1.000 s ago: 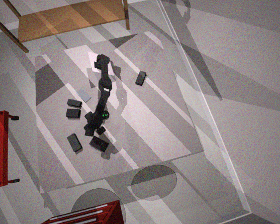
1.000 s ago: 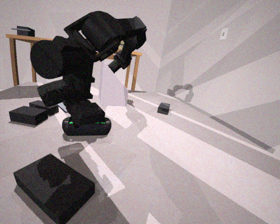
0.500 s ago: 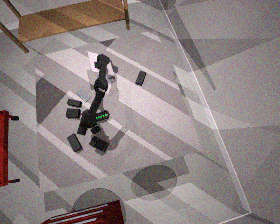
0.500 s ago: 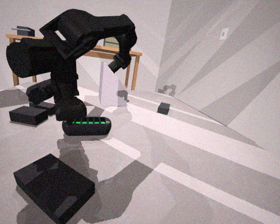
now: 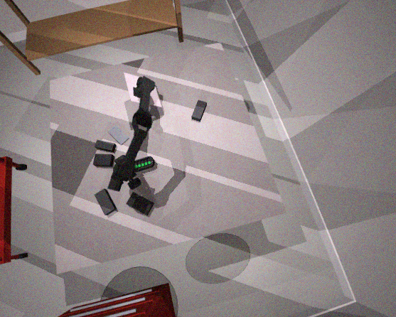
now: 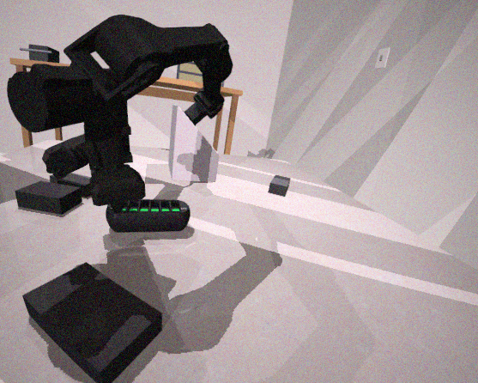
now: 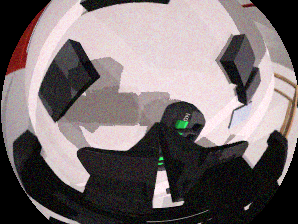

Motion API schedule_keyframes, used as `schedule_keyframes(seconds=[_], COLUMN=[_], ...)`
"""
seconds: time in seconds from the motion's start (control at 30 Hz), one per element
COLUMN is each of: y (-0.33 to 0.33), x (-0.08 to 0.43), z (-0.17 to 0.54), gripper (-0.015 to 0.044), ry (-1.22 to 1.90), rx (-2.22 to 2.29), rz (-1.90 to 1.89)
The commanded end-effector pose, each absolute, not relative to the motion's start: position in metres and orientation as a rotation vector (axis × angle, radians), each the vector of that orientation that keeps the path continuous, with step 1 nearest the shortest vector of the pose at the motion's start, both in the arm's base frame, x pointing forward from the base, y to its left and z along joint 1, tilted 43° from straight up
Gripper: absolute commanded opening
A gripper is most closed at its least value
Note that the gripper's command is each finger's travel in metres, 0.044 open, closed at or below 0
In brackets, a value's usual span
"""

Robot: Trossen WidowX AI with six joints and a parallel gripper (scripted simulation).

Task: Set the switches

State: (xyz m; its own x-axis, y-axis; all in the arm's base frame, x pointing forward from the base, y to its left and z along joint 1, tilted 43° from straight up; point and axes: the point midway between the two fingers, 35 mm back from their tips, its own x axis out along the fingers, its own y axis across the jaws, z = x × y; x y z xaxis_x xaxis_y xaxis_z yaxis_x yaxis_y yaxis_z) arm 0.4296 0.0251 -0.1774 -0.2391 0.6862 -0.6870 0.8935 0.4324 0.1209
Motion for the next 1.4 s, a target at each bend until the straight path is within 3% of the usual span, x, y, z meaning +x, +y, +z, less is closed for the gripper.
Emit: schedule_keyframes(seconds=[0.0,0.53,1.37], y=[0.024,-0.01,0.017], x=[0.429,0.38,0.376], z=[-0.177,-0.162,-0.192], gripper=[0.0026,0.044,0.044], ry=[2.006,1.972,1.972], rx=[1.332,1.653,1.653], rz=[-0.392,-0.539,-0.538])
